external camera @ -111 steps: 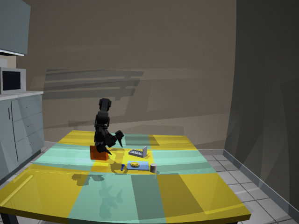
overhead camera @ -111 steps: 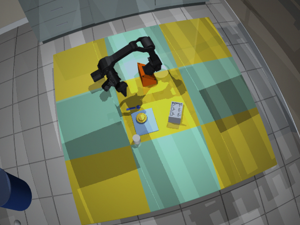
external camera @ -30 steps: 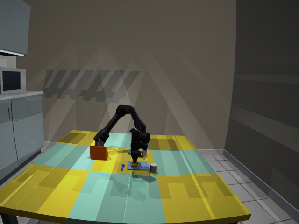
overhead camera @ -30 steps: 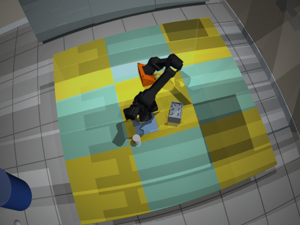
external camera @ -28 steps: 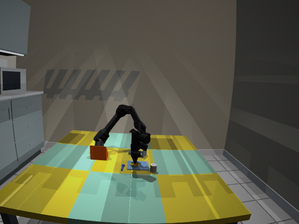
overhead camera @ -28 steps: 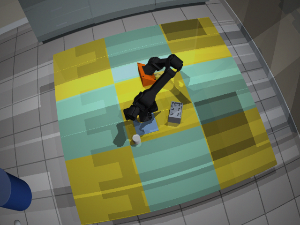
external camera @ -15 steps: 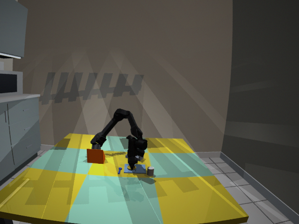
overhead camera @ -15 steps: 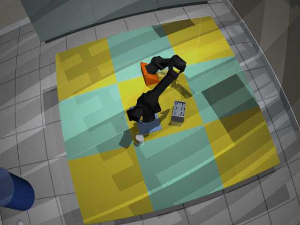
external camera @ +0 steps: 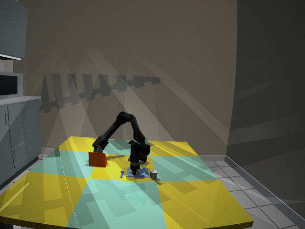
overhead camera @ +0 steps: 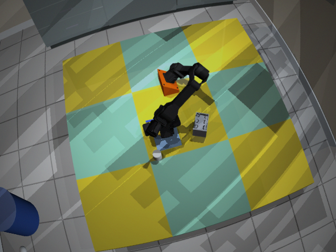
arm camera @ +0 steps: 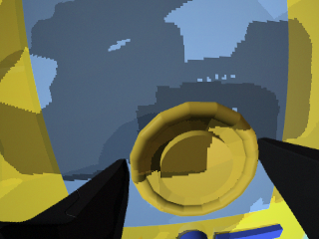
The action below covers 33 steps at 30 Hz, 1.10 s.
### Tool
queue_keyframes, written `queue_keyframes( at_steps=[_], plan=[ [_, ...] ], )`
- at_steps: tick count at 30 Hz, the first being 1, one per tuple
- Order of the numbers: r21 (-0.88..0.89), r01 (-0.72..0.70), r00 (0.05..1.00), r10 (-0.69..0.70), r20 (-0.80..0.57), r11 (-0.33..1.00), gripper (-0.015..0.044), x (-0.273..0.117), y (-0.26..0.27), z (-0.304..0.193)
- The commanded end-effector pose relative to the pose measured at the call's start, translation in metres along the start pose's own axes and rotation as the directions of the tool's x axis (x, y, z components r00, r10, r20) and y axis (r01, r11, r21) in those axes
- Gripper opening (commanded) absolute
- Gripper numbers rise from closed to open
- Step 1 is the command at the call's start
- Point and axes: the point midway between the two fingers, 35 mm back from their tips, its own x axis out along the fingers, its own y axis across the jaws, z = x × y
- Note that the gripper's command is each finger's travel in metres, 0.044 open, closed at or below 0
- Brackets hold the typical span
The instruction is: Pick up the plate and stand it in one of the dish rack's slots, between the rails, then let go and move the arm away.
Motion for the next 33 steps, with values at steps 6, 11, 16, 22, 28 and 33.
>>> queue_keyframes(
  at_steps=[6,11,16,22,28,33],
  plan=[
    [0.003,-0.003,1.0,0.003,0.004,1.0,0.0307,0.001,0.0,0.001],
    [0.003,-0.003,1.0,0.003,0.004,1.0,0.0273,0.001,0.0,0.001],
    [0.004,-0.001,1.0,0.001,0.004,1.0,0.0142,-0.012,-0.002,0.003],
    [0.005,0.003,1.0,-0.003,0.004,1.0,0.0,-0.042,-0.005,0.007],
    [0.005,0.005,1.0,-0.005,0.004,1.0,0.0,-0.071,-0.007,0.009],
    [0.005,0.005,1.0,-0.005,0.003,1.0,0.0,-0.095,-0.007,0.009]
  ],
)
